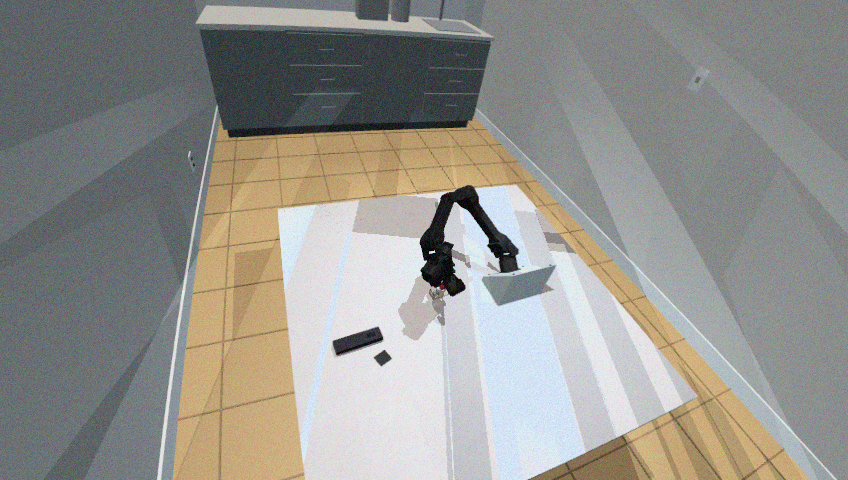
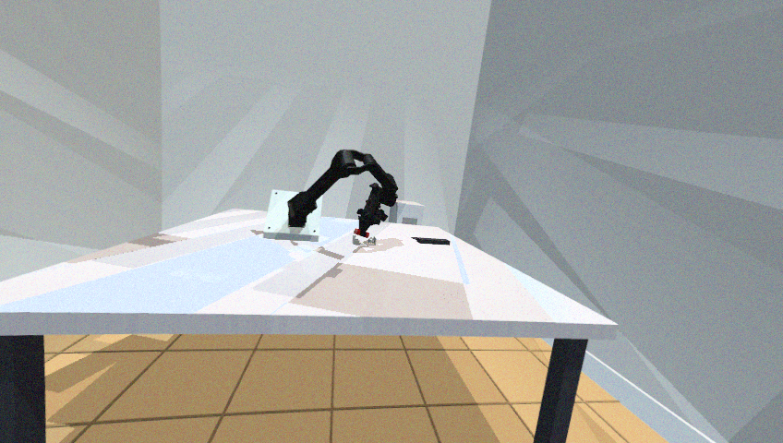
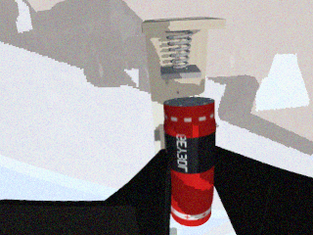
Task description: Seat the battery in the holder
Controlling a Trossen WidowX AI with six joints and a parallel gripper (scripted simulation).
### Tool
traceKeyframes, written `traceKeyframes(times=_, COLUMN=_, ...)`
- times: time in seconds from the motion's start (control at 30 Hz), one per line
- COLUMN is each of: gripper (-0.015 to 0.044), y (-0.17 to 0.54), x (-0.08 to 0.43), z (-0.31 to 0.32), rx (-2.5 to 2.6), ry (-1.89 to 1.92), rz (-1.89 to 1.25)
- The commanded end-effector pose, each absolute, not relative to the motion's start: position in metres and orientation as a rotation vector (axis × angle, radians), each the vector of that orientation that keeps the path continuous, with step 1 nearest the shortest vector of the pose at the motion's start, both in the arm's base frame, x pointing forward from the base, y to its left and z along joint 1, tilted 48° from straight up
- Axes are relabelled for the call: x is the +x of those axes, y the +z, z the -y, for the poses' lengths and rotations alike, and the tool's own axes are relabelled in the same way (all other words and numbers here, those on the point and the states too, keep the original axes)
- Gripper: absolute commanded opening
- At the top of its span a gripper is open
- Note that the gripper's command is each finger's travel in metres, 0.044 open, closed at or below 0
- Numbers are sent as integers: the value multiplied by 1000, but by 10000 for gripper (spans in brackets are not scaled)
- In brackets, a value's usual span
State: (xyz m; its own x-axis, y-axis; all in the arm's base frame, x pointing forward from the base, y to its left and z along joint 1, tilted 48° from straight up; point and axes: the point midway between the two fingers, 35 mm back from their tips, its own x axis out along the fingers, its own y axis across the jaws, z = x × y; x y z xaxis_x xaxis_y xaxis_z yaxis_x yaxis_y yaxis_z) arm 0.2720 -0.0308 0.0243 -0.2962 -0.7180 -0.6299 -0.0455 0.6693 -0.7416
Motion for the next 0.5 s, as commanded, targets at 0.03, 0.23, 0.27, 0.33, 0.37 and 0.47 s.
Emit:
traceKeyframes(times=0.03, gripper=81, y=22, x=275, z=32, rx=-598, ry=-766, rz=-1794)
traceKeyframes(times=0.23, gripper=81, y=20, x=276, z=34, rx=-585, ry=-785, rz=-1836)
traceKeyframes(times=0.27, gripper=81, y=20, x=277, z=34, rx=-582, ry=-789, rz=-1843)
traceKeyframes(times=0.33, gripper=81, y=19, x=277, z=35, rx=-578, ry=-795, rz=-1857)
traceKeyframes(times=0.37, gripper=81, y=19, x=277, z=36, rx=-575, ry=-799, rz=-1864)
traceKeyframes(times=0.47, gripper=81, y=18, x=278, z=37, rx=-568, ry=-809, rz=-1884)
